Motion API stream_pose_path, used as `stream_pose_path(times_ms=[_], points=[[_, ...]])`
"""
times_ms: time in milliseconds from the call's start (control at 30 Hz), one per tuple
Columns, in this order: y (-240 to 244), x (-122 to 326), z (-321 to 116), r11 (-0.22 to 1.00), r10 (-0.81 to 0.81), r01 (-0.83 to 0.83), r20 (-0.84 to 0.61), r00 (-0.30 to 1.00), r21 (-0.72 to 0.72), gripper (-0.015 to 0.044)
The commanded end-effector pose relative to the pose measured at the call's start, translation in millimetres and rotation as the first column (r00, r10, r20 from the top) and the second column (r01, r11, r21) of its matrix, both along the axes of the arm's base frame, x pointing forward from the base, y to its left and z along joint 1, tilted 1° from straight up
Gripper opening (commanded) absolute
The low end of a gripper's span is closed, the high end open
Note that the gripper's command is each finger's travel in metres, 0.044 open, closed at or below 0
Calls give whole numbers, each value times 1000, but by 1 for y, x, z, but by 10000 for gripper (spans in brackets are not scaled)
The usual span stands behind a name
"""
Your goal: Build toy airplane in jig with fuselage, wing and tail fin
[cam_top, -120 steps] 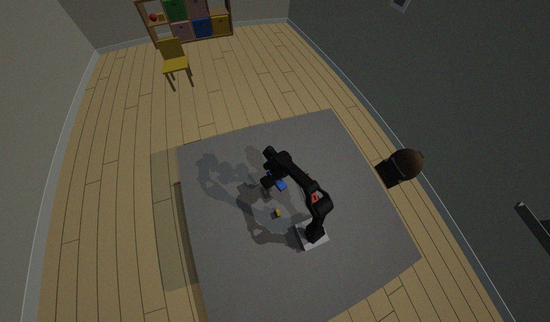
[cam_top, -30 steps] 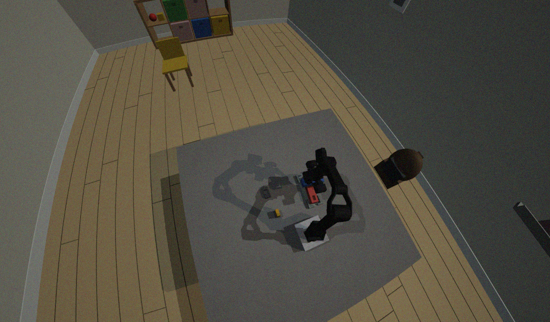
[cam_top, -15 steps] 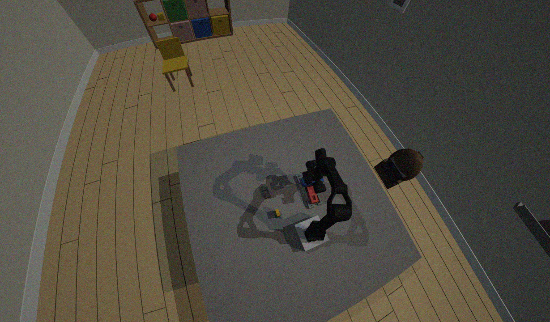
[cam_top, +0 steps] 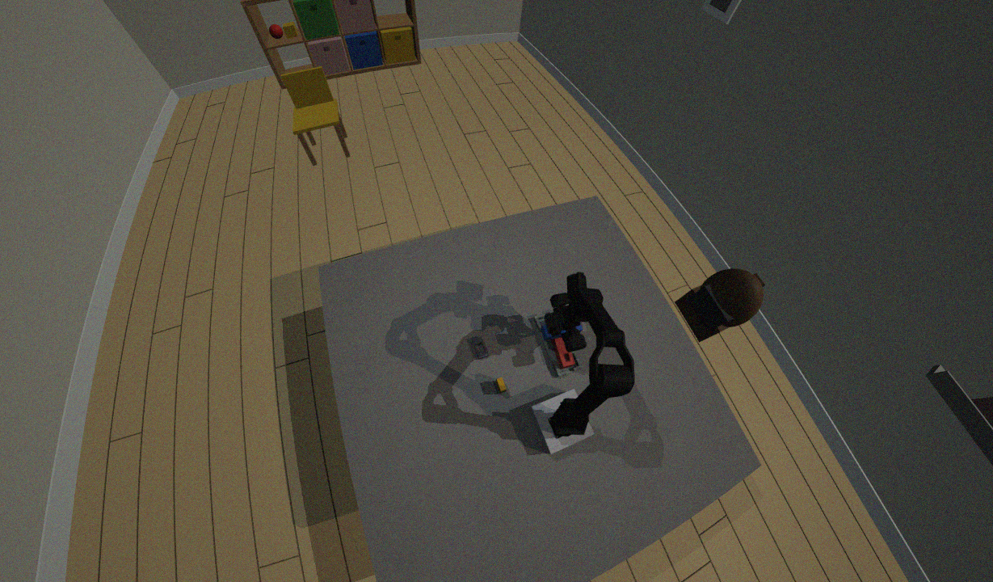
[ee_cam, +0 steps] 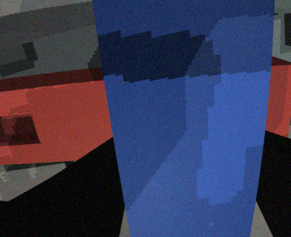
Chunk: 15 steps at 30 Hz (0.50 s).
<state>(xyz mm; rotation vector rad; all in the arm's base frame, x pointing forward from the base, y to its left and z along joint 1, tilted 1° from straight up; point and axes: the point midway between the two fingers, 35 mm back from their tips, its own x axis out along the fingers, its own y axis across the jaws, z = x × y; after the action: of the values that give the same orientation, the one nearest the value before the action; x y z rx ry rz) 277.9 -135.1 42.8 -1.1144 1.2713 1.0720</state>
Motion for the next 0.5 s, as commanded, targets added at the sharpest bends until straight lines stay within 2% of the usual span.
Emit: stream_pose_path(times_ms=[0,267,433,467], points=[[0,-3,-8,1000,3,-3,-12,1000,0,195],[0,-3,-9,1000,3,-3,-12,1000,0,195],[0,-1,-8,1000,0,0,-6,1000,3,162],[0,-1,-8,1000,0,0,-6,1000,3,136]])
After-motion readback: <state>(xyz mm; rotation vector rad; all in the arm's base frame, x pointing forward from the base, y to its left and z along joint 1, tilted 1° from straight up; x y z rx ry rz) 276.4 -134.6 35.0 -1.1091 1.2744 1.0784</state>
